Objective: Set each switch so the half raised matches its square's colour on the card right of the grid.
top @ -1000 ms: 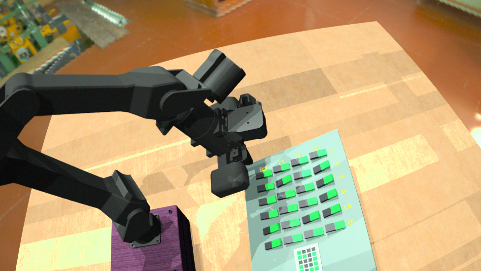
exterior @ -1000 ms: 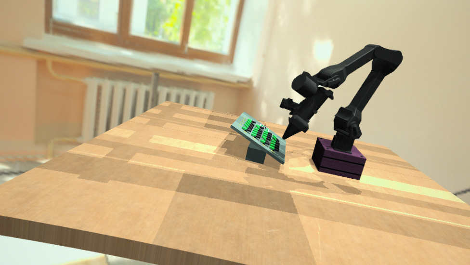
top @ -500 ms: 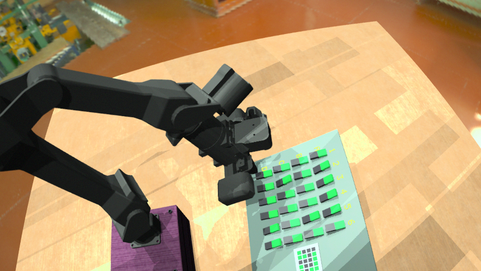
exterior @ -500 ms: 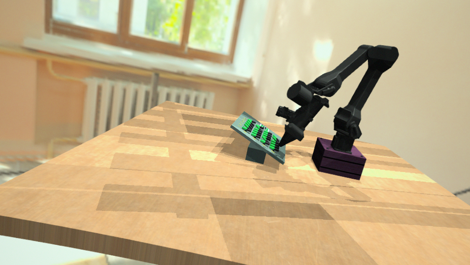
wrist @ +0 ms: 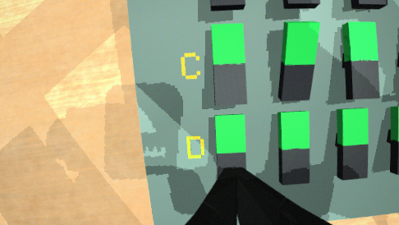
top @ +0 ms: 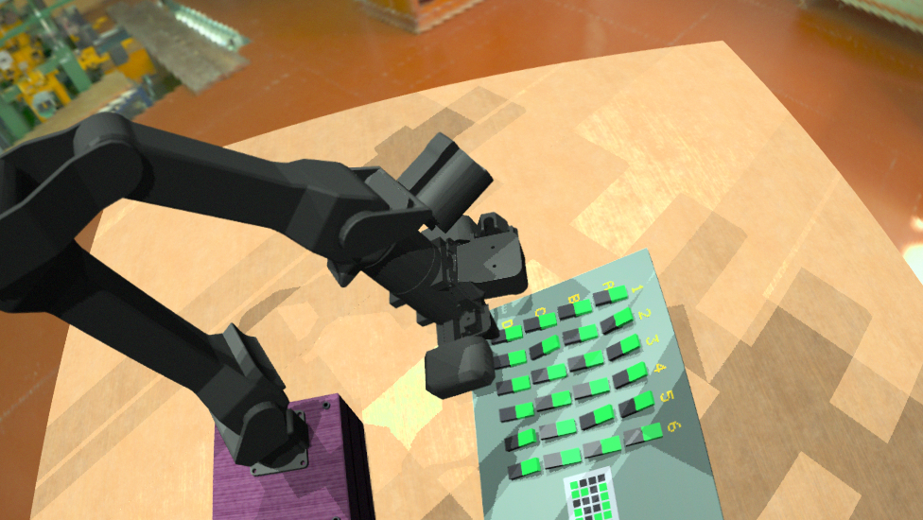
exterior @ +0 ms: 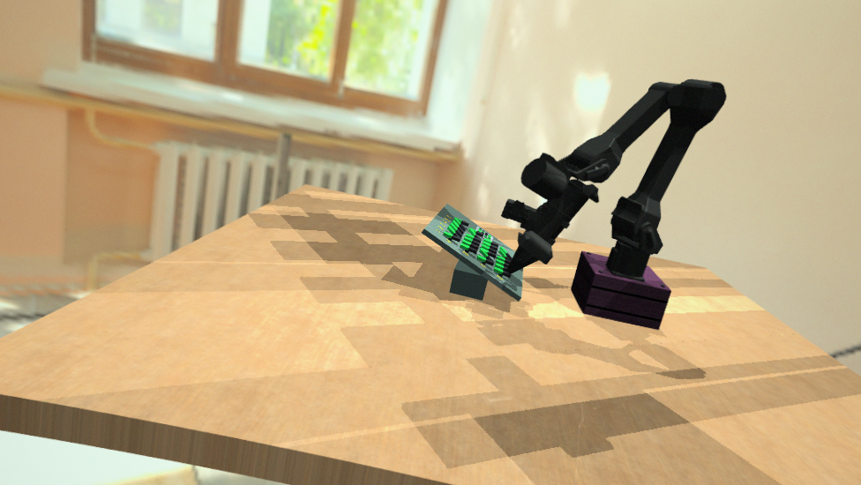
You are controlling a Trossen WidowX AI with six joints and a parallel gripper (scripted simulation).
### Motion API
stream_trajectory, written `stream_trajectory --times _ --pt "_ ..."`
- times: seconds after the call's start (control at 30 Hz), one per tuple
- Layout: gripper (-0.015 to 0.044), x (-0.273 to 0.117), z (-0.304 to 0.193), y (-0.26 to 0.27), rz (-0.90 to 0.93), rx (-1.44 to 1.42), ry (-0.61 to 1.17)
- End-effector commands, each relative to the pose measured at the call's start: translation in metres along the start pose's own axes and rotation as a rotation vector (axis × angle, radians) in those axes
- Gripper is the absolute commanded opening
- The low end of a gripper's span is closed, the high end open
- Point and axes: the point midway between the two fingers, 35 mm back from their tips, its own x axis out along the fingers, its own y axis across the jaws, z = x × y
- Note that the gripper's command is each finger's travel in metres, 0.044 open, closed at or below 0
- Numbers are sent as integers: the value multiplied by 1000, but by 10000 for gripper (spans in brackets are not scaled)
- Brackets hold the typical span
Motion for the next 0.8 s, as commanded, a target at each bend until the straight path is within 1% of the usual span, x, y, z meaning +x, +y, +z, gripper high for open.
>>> stream_trajectory --times 0.0,0.77 --pt "0 1 0 0 1 -3 0" --pt "0 3 0 0 1 -3 0"
